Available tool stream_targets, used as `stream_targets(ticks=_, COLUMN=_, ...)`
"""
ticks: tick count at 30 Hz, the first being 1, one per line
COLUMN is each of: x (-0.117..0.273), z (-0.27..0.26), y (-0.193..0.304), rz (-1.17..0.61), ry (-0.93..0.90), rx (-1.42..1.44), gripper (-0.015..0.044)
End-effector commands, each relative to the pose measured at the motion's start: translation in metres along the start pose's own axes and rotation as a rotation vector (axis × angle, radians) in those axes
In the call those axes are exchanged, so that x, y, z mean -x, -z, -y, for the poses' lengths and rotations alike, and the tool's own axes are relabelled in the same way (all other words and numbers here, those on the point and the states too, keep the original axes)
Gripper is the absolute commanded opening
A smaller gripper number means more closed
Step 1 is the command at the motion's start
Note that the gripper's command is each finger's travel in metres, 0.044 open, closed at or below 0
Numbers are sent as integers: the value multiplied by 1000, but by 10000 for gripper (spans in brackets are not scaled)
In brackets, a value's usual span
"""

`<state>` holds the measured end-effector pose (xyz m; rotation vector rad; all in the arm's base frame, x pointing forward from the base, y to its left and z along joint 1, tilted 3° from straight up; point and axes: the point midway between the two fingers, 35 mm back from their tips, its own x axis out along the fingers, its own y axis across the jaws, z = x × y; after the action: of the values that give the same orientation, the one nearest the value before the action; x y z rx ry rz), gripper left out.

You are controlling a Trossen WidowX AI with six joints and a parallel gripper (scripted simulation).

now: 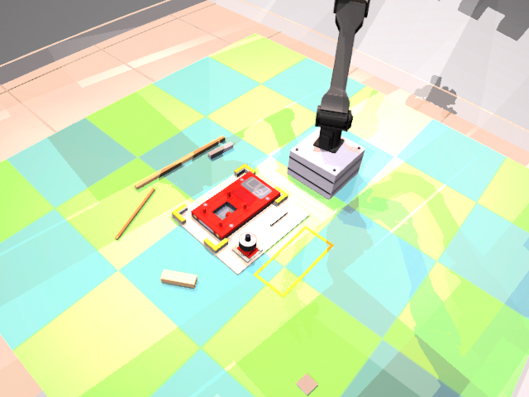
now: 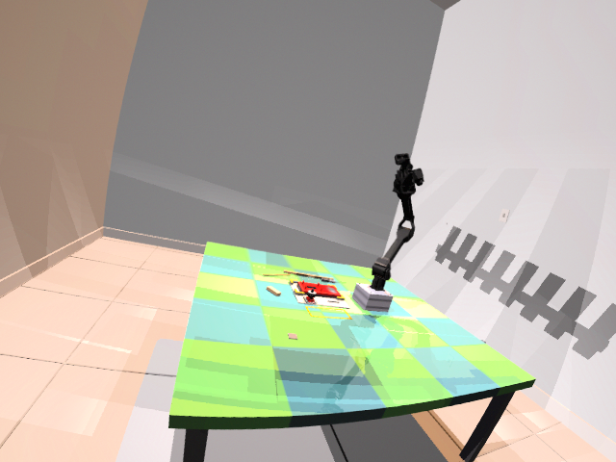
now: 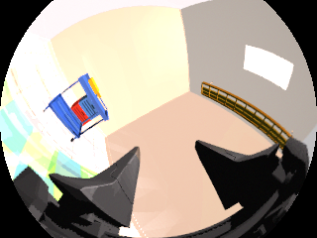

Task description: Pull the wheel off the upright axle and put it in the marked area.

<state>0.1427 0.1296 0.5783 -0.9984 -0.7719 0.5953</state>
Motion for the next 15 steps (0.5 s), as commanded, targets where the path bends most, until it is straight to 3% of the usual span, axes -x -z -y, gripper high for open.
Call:
stream_targets(ticks=1, x=-21, z=-20, y=40, rz=-108, ry=-63, rx=-94, gripper=300)
stream_targets(ticks=9, x=-50, z=-72, y=136, rz=-402, ry=-177, rx=-392, gripper=300)
stream_targets(ticks=15, x=-50, z=-126, y=218, rz=-689, ry=-246, rx=-636, gripper=300)
